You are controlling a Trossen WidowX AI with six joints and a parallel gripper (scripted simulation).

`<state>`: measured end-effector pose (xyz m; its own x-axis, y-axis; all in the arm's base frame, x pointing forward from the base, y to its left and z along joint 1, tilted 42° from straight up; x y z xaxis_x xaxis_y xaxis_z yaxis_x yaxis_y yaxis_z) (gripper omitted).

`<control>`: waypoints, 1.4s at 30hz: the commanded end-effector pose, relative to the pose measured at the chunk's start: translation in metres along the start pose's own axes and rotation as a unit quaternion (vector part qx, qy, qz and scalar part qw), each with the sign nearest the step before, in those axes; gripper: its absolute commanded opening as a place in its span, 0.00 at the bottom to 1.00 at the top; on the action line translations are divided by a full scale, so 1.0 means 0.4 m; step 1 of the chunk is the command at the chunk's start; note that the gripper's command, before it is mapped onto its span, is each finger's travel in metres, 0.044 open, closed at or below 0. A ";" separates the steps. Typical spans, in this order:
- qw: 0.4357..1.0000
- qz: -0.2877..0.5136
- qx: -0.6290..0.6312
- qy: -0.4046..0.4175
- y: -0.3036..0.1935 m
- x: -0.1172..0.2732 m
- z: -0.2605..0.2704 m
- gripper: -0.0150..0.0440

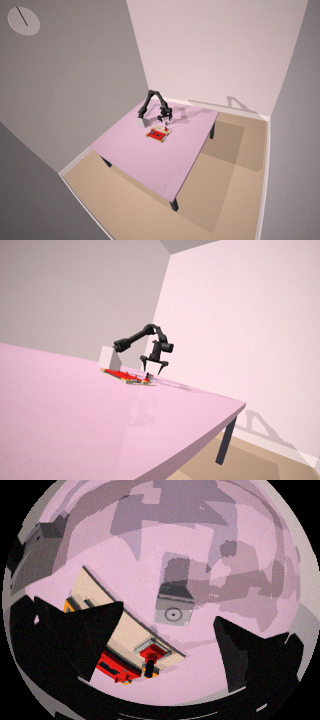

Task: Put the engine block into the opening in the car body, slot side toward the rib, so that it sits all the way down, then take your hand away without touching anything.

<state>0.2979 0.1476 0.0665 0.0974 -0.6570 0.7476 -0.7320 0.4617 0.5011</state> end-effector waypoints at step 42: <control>1.000 -0.001 0.001 -0.001 0.000 -0.059 -0.007 1.00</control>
<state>0.3012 0.1617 0.0572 0.0879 -0.6614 0.7449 -0.7398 0.4574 0.4935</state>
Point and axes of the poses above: the point midway between the two fingers, 35 mm back from their tips, its own x axis back along the fingers, its own z axis across the jaws, y = z × x, the point moved 2 cm from there along x, back along the fingers, and after that the axes turned 6 degrees about x, right-handed, at the moved point
